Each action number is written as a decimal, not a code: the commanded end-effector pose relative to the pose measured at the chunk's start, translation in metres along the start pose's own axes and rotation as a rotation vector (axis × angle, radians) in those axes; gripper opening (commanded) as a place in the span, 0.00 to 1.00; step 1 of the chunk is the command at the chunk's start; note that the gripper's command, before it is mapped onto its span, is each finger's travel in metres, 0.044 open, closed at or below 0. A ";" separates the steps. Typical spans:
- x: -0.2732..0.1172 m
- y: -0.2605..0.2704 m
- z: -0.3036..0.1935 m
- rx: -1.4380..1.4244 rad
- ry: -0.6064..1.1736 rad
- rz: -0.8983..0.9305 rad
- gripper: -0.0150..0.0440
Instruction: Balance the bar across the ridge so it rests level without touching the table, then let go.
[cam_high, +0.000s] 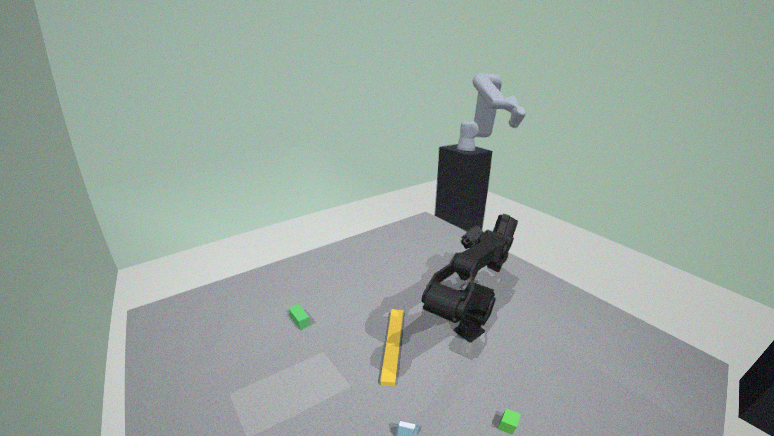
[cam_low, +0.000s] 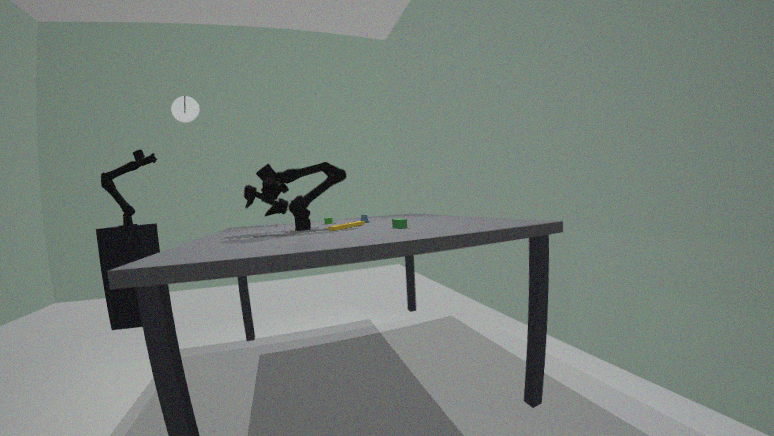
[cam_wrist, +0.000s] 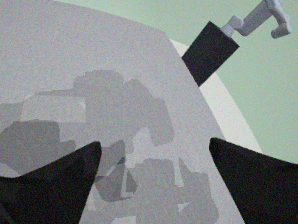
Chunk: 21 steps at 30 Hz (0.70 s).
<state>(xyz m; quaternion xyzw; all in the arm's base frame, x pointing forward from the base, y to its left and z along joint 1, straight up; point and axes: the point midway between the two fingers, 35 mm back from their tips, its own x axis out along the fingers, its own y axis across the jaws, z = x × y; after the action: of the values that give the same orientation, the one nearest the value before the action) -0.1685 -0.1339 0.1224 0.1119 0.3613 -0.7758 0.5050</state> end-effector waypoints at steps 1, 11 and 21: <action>0.000 0.000 0.000 -0.001 0.000 0.002 0.89; 0.006 0.019 0.015 -0.075 -0.008 0.117 0.79; 0.010 0.039 0.029 -0.168 -0.010 0.229 0.79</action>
<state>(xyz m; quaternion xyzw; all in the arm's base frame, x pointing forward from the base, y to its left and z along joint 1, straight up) -0.1387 -0.1651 0.1195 0.1086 0.3975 -0.6964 0.5876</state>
